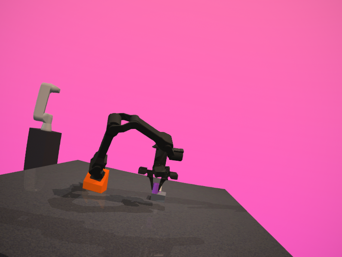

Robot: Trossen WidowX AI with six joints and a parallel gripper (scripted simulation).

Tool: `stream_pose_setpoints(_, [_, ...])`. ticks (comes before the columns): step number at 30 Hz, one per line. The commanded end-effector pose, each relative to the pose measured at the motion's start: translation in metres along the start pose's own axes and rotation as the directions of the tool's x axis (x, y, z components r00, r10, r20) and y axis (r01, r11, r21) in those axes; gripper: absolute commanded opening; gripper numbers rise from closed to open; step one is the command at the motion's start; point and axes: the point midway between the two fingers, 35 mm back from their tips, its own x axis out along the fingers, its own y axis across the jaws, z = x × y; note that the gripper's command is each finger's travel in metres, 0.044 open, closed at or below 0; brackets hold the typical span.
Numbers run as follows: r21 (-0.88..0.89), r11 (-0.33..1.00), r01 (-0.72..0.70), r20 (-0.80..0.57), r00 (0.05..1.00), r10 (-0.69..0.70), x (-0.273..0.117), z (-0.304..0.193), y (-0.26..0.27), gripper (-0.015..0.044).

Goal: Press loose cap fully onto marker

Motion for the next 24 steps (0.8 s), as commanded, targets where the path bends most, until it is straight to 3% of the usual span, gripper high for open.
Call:
stream_pose_setpoints(1, [-0.009,1.000,-0.001,-0.006,1.000,0.001,-0.005,-0.013,0.005,0.0000])
stream_pose_setpoints(24, [-0.014,1.000,0.002,-0.010,1.000,-0.002,-0.038,-0.089,0.027,0.0000])
